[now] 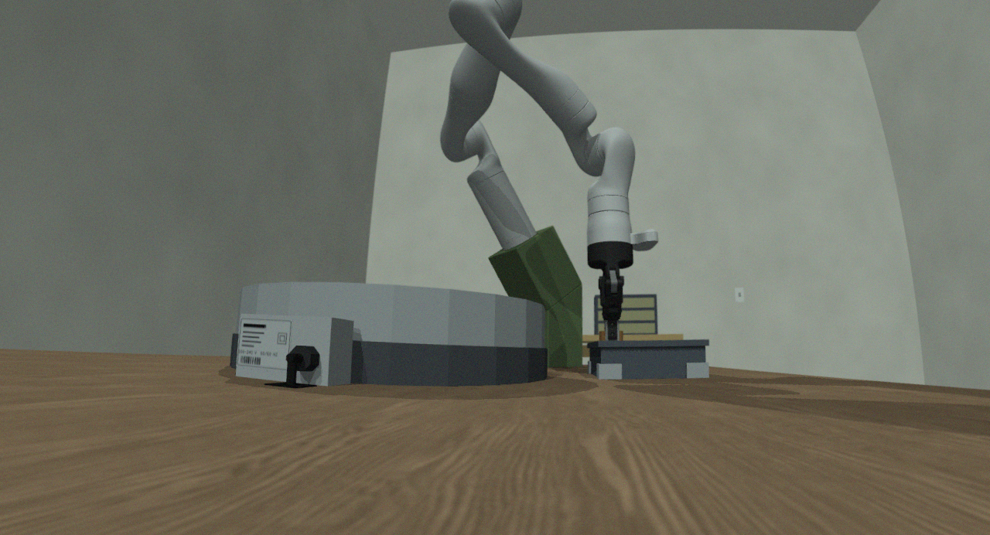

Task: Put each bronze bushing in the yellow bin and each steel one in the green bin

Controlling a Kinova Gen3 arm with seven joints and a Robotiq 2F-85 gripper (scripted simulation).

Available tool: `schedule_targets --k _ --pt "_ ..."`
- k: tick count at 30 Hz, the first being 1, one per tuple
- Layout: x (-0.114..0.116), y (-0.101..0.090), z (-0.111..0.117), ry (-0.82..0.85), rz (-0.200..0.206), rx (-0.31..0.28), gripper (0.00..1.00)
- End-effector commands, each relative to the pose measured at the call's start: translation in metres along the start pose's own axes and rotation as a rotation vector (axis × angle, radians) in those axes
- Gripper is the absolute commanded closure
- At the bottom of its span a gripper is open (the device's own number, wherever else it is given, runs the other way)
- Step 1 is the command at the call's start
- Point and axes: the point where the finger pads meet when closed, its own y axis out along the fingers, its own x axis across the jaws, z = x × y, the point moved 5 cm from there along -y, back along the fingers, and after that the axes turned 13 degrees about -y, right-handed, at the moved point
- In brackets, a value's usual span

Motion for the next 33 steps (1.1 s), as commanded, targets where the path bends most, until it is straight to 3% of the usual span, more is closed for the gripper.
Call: schedule_targets --k 1,33 --pt "0.0 0.0 0.0 0.0 -0.001 0.001 1.0" --pt "0.0 0.017 0.0 0.0 -0.001 0.001 1.0"
